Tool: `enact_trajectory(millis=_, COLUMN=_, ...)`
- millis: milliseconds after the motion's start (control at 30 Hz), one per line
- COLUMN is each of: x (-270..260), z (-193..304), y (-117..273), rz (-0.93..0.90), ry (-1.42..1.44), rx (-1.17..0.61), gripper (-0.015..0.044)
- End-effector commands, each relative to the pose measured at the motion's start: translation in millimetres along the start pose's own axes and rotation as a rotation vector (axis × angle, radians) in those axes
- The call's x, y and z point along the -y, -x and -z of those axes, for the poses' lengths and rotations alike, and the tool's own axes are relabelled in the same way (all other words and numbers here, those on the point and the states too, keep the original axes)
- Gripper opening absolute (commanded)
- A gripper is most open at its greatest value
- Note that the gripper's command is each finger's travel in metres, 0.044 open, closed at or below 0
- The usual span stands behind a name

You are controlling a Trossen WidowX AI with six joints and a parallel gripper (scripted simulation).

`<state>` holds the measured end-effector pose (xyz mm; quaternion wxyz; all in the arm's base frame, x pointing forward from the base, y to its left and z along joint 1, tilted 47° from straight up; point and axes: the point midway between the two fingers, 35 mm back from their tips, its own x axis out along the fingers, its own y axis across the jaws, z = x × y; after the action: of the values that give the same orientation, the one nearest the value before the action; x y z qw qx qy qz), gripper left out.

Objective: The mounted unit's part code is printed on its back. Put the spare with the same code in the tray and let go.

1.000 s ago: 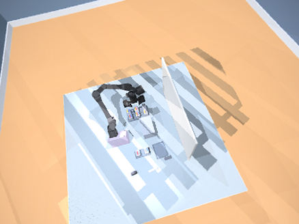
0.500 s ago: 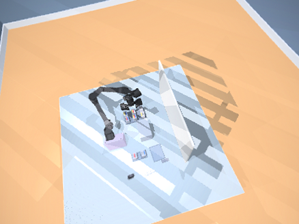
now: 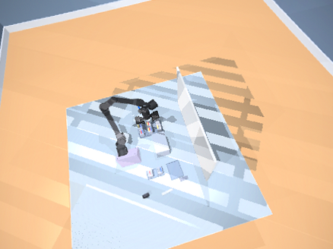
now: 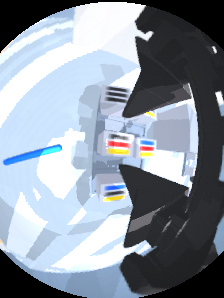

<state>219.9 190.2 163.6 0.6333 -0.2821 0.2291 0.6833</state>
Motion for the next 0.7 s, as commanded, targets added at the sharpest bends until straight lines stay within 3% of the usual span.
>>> enact_trajectory(millis=0, x=-2.0, z=3.4, y=-8.2, rz=-0.007, ry=-0.01, rx=-0.008, gripper=0.03)
enact_trajectory(millis=667, x=-4.5, z=2.1, y=-40.0, rz=-0.006, ry=-0.011, rx=-0.002, gripper=0.03)
